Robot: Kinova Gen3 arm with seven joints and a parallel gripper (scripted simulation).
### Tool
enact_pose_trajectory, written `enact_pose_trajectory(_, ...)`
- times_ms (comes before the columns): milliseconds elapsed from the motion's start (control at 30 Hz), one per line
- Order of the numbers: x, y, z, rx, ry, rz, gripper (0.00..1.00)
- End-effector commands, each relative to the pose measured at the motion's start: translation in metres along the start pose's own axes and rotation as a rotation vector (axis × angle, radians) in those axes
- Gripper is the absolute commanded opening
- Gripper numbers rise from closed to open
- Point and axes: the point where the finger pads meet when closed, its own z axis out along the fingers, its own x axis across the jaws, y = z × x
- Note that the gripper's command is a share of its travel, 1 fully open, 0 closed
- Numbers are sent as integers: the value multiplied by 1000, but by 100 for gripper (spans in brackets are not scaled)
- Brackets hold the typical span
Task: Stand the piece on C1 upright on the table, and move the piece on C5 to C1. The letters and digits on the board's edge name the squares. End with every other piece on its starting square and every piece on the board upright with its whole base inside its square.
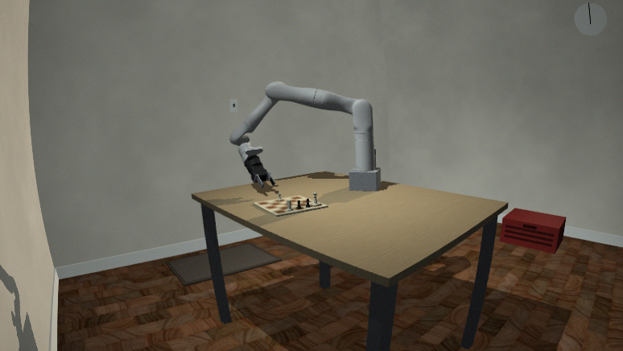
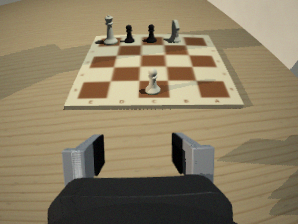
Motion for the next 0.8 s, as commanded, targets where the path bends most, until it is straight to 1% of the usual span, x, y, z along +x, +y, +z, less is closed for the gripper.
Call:
enact_pose_trajectory(0, 2, -12, -11, -7, 5, -7, 100)
enact_pose_trajectory(300, 2, -55, -45, -7, 5, -7, 100)
enact_pose_trajectory(567, 2, -63, -51, -7, 5, -7, 100)
enact_pose_trajectory(667, 1, -62, -48, -4, 0, -7, 100)
enact_pose_trajectory(767, 2, -64, -43, -18, -16, -27, 100)
